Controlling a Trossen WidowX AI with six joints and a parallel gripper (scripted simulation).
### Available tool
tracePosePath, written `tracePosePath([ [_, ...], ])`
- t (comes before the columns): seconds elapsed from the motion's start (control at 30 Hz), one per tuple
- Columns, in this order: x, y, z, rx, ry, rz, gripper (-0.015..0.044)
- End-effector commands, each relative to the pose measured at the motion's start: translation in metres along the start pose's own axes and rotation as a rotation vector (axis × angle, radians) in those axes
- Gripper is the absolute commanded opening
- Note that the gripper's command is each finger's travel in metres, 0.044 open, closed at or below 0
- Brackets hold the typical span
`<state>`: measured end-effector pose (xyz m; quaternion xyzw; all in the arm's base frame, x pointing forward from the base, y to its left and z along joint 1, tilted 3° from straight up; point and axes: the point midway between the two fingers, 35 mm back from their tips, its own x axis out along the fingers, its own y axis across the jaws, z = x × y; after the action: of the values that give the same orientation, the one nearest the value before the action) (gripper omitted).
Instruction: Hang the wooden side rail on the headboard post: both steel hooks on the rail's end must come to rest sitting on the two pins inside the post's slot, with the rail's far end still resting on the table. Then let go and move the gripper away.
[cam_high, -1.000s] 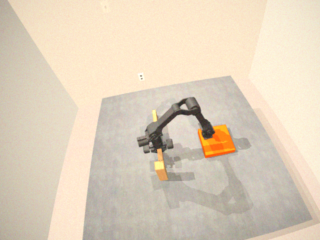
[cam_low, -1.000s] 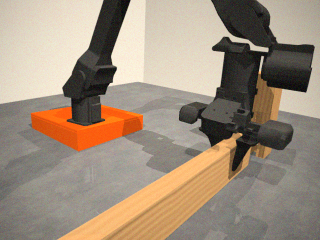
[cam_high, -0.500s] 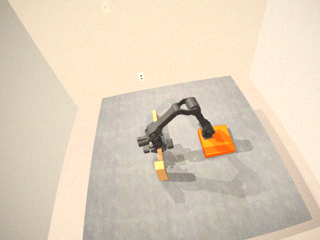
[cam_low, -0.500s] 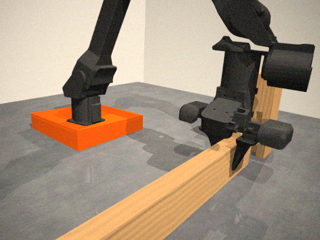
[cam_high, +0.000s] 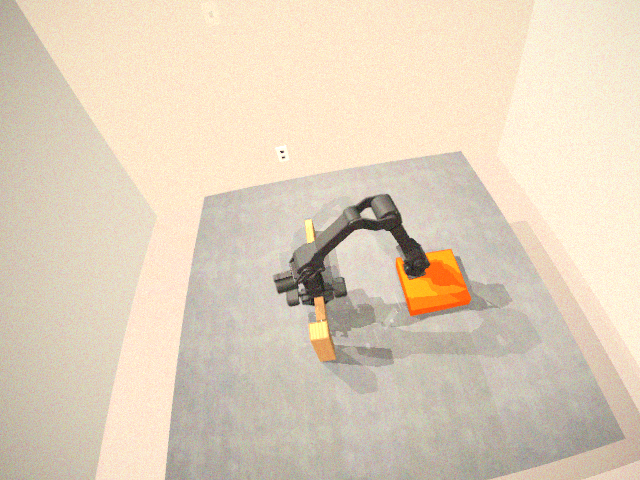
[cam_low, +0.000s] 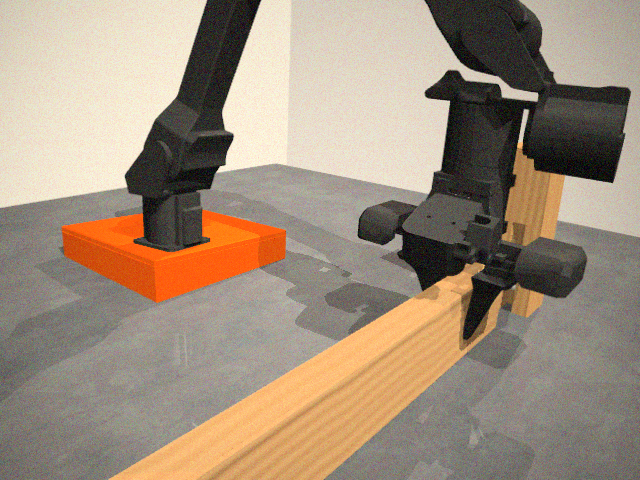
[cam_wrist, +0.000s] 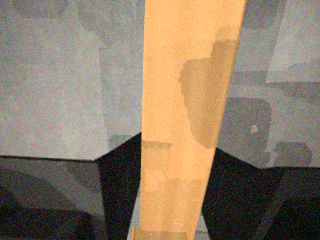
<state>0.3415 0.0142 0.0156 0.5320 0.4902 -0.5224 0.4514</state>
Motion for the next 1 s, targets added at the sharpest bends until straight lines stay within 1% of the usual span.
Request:
tracePosePath([
  [0.0, -0.0087, 0.0036, 0.0000, 0.009, 0.001, 0.022, 0.0000],
  [0.97, -0.0135, 0.0035, 0.0000, 0.009, 0.001, 0.022, 0.0000],
])
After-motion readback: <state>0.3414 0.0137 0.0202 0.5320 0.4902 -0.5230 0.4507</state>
